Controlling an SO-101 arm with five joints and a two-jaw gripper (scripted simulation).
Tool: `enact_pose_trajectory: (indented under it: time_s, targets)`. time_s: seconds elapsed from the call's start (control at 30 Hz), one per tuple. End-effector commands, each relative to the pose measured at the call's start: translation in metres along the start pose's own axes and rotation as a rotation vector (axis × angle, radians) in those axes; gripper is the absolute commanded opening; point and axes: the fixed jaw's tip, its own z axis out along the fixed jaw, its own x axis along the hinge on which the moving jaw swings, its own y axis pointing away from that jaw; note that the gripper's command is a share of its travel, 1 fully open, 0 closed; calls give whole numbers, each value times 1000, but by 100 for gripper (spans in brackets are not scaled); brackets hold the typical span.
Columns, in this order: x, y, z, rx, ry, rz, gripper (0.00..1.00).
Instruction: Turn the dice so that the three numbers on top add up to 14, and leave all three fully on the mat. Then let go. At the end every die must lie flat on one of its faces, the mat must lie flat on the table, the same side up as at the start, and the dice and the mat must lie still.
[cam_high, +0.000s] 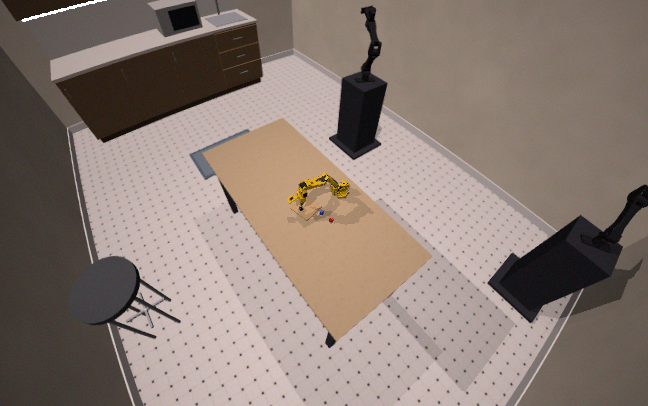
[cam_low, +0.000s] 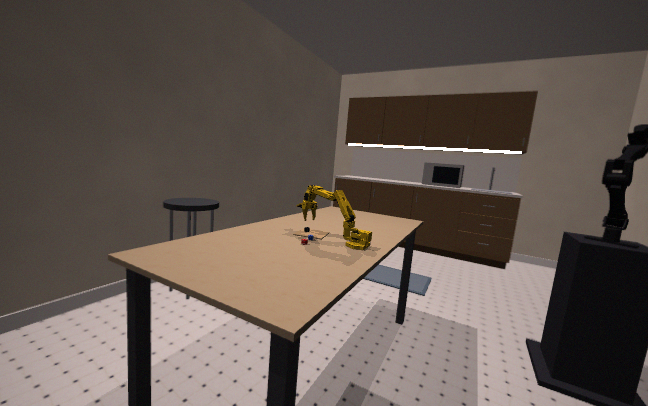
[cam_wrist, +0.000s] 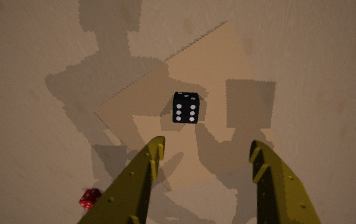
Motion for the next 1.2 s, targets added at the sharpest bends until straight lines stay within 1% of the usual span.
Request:
enact_pose_trajectory:
  time_s: [0.0,0.37,0.5,0.63,0.8,0.87,1.03,1.1,1.17]
  targets:
    - [-5,4,-18,-22,-73,-14,29]
    - [-5,5,-18,-22,-72,-17,29]
    - [3,11,-18,-20,-52,-83,29]
    - [21,27,-19,-21,-22,-263,29]
    - [59,50,-19,-30,17,-602,29]
    - [59,50,-19,-30,17,-602,29]
    - [100,62,-17,-42,53,-951,28]
    - [113,64,-15,-46,63,-1055,28]
    - [122,65,-14,-49,71,-1131,28]
